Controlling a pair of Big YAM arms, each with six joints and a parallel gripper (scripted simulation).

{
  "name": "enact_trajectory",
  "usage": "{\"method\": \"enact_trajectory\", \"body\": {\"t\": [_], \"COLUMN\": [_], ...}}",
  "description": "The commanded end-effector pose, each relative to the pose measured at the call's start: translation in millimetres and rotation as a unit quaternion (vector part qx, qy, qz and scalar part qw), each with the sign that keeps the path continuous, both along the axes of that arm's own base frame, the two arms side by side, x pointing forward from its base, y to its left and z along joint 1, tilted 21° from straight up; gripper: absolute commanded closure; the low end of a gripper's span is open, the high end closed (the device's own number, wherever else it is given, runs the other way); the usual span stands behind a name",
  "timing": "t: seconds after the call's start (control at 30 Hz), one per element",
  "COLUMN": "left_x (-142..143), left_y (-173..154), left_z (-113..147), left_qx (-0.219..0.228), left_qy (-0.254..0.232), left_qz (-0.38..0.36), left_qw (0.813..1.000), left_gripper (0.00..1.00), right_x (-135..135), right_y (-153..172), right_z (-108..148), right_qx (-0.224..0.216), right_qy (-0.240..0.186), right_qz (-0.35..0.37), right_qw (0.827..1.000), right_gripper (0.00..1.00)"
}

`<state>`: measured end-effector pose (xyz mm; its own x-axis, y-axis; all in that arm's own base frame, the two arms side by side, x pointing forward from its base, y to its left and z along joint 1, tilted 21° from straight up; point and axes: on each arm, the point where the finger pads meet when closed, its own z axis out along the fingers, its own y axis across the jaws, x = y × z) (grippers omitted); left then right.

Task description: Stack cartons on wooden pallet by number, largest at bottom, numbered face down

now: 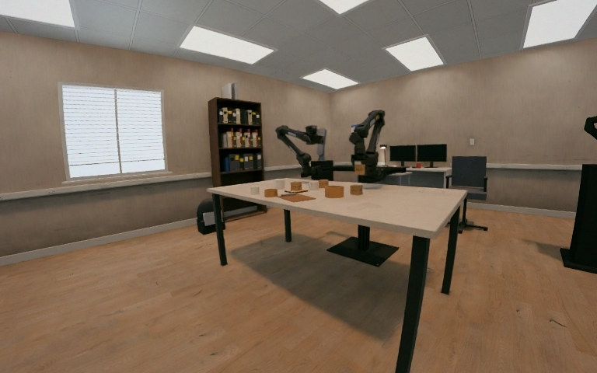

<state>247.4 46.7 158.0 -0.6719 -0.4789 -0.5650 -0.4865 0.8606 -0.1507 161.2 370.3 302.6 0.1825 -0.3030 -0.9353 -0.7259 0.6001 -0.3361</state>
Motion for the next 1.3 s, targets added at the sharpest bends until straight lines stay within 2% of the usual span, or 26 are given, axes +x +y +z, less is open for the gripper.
{"method": "enact_trajectory", "body": {"t": [0.0, 0.03, 0.07, 0.3, 0.37, 0.4, 0.5, 0.57, 0.6, 0.77, 0.8, 0.97, 1.03, 1.13, 1.27], "left_x": [5.7, 6.7, 7.7, 16.5, 19.4, 20.6, 24.3, 24.3, 24.7, 22.6, 22.3, 22.5, 23.0, 27.8, 25.1], "left_y": [-11.7, -21.8, -31.8, -99.8, -127.2, -142.9, -199.5, -199.5, -223.2, -330.7, -351.7, -427.7, -448.4, -453.6, -483.0], "left_z": [9.4, 8.7, 7.9, 2.9, 1.8, 1.3, -0.5, -0.5, -1.5, -7.2, -9.3, -20.8, -22.8, -23.4, -25.1], "left_qx": [-0.029, -0.029, -0.030, -0.030, -0.028, -0.026, -0.019, -0.019, -0.015, -0.003, 0.000, 0.013, 0.015, 0.015, 0.017], "left_qy": [-0.007, -0.006, -0.005, 0.000, 0.000, 0.001, 0.001, 0.001, 0.000, -0.004, -0.004, 0.000, 0.000, 0.000, 0.000], "left_qz": [0.062, 0.059, 0.056, 0.068, 0.065, 0.061, 0.047, 0.047, 0.041, 0.014, 0.009, -0.003, -0.006, -0.002, -0.010], "left_qw": [0.998, 0.998, 0.998, 0.997, 0.997, 0.998, 0.999, 0.999, 0.999, 1.000, 1.000, 1.000, 1.000, 1.000, 1.000], "left_gripper": [0.46, 0.46, 0.46, 0.46, 0.46, 0.46, 0.46, 0.46, 0.46, 0.46, 0.46, 0.46, 0.46, 0.46, 0.46], "right_x": [1.3, -1.1, 5.0, 14.2, 15.9, 16.8, 17.0, 17.0, 16.1, 18.8, 18.0, 18.6, 18.6, 18.6, 18.6], "right_y": [-18.5, -24.6, -41.1, -108.9, -123.1, -128.5, -145.3, -145.3, -148.7, -160.9, -161.1, -160.5, -160.6, -160.6, -160.6], "right_z": [2.0, 17.1, 1.2, -10.9, -15.5, -3.4, -24.9, -24.9, -12.0, -23.9, -19.3, -22.5, -22.5, -22.5, -22.5], "right_qx": [-0.002, 0.014, 0.005, 0.028, 0.033, 0.047, 0.042, 0.042, 0.057, 0.056, 0.061, 0.056, 0.056, 0.056, 0.056], "right_qy": [0.009, 0.005, 0.007, 0.000, -0.001, -0.004, -0.004, -0.004, -0.006, -0.007, -0.007, -0.007, -0.007, -0.007, -0.007], "right_qz": [-0.008, -0.010, -0.027, -0.087, -0.100, -0.106, -0.121, -0.121, -0.123, -0.139, -0.138, -0.139, -0.139, -0.139, -0.139], "right_qw": [1.000, 1.000, 1.000, 0.996, 0.994, 0.993, 0.992, 0.992, 0.991, 0.989, 0.989, 0.989, 0.989, 0.989, 0.989], "right_gripper": [0.00, 0.00, 0.00, 0.00, 0.00, 0.00, 0.00, 0.00, 0.00, 0.00, 0.00, 0.00, 0.00, 0.00, 0.00]}}
